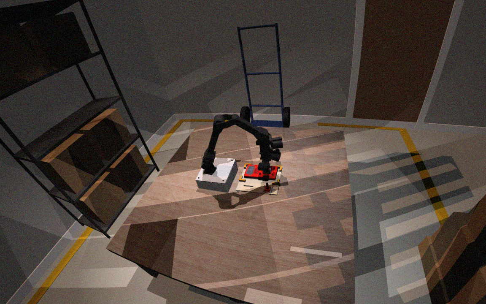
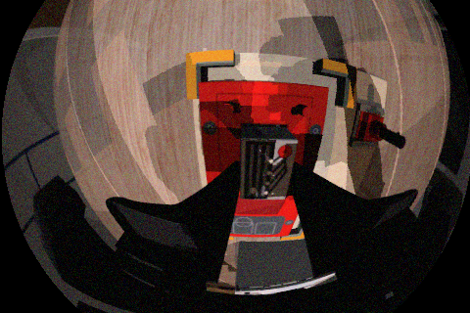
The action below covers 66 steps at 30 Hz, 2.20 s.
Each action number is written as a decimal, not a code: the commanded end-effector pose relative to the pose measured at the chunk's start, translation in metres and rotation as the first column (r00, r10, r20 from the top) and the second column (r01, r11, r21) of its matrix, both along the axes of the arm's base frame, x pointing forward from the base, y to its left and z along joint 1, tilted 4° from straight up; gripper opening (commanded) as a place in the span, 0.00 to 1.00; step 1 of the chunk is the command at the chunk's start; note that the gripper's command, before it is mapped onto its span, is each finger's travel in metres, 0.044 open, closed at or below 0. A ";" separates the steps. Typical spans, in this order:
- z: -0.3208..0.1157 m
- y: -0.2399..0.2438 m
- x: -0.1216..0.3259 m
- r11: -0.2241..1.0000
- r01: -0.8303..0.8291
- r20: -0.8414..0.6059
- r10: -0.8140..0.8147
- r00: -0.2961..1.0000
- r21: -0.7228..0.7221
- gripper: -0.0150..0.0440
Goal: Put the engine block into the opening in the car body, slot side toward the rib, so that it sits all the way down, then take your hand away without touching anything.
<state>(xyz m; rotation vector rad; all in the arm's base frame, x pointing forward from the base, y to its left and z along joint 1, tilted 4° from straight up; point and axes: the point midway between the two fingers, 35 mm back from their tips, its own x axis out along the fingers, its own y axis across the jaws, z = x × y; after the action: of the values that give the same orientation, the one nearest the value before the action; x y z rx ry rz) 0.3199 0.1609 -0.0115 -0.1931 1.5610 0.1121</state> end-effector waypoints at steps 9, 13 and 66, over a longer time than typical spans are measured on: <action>-0.002 0.000 0.000 1.000 0.000 -0.002 0.000 1.000 0.002 0.52; -0.002 0.000 0.000 1.000 0.000 -0.002 0.000 1.000 0.002 0.52; -0.007 0.000 0.000 1.000 -0.002 -0.002 0.002 1.000 0.002 0.52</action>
<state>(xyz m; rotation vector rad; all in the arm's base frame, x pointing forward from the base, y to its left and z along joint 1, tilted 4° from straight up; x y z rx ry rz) 0.3200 0.1604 -0.0171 -0.1930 1.5611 0.1121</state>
